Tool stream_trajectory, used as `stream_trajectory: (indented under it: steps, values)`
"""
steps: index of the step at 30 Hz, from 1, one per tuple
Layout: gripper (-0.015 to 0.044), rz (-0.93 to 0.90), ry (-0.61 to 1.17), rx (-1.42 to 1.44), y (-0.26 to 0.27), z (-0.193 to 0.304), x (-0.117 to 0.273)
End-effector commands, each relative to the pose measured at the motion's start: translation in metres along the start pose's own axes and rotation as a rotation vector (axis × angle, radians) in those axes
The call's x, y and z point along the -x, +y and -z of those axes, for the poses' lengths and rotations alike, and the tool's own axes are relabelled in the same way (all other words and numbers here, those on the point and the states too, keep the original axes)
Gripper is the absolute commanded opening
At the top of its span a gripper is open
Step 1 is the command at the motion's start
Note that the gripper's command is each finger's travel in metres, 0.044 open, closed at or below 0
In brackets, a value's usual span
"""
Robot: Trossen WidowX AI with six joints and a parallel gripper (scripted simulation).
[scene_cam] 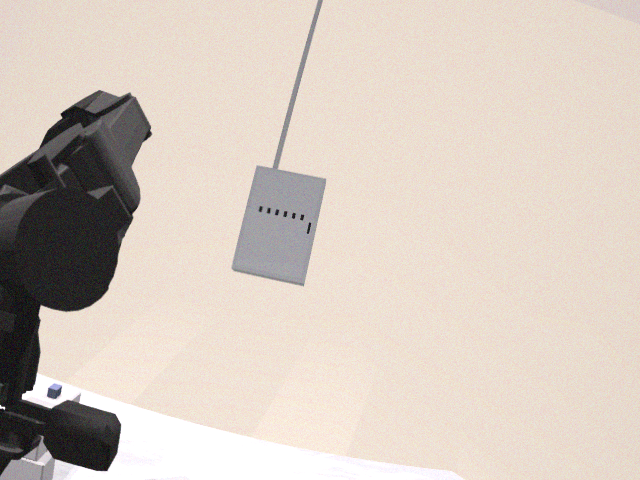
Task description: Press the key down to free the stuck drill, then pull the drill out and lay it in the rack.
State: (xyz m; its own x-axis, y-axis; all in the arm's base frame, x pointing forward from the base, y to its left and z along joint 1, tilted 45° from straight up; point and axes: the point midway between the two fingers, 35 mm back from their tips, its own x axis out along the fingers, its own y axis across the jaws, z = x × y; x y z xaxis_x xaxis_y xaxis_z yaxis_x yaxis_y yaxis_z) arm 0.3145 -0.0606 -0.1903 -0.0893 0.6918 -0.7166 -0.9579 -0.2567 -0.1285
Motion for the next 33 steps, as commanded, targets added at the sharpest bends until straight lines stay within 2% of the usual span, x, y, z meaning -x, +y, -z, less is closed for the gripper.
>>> stream_trajectory:
  steps: [1,33]
  values:
    - [0.0,-0.002,0.002,0.005,0.0,0.0,0.003]
    - [0.0,-0.002,0.003,0.005,0.001,-0.002,0.022]
